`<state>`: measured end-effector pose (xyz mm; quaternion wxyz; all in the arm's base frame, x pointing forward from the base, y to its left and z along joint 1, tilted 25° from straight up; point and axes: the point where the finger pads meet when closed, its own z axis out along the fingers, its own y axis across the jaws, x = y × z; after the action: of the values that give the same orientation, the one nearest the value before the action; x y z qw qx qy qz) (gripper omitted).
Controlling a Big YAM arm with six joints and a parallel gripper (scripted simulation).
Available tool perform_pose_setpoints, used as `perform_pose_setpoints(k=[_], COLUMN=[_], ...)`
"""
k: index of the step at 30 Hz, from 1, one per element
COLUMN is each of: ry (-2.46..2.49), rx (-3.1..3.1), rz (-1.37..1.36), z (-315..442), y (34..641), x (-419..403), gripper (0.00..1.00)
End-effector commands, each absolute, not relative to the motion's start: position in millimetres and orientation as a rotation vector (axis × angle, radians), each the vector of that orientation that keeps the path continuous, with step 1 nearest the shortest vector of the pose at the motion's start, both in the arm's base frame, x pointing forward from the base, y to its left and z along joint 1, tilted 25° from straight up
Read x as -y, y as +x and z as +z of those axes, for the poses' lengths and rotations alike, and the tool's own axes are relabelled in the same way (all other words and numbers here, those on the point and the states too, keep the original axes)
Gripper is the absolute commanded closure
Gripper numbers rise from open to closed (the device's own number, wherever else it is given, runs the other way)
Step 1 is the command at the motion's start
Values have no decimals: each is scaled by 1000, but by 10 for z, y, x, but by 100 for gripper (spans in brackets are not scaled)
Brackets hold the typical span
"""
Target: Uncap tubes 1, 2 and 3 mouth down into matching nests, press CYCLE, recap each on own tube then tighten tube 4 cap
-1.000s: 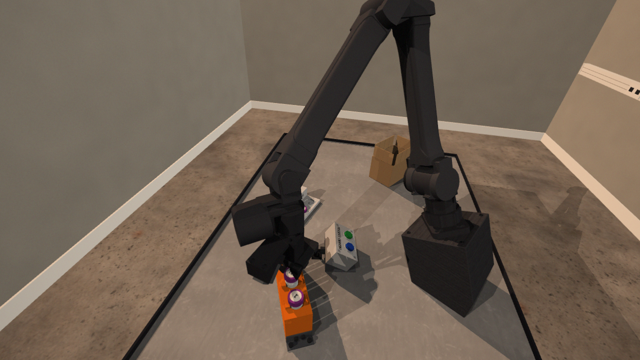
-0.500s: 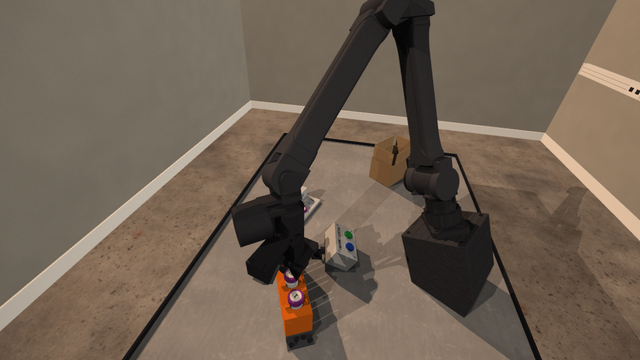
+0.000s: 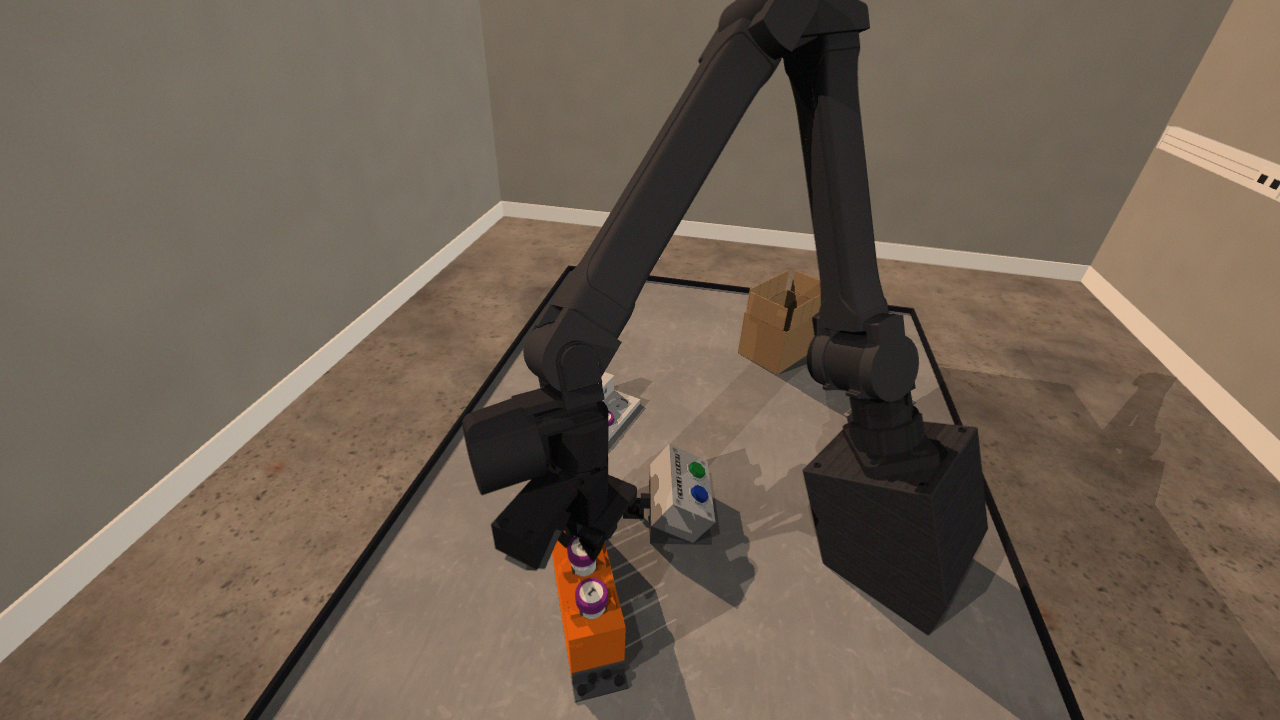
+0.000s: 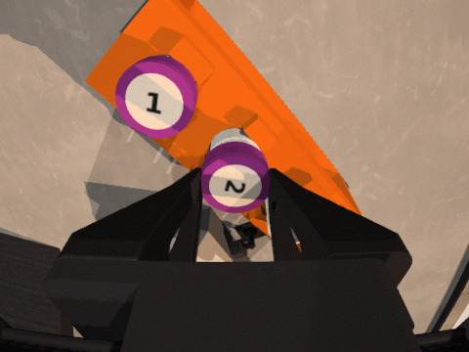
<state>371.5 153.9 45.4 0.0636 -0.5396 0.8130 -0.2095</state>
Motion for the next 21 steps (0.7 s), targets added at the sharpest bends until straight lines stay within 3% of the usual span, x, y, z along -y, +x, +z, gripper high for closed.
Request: perform_pose_setpoints(k=[1, 21], ry=[-1635, -1634], rx=[-2441, -2442], rz=[-628, -629], z=[415, 414], y=[3731, 3739], x=[-1634, -1618], gripper=[100, 100])
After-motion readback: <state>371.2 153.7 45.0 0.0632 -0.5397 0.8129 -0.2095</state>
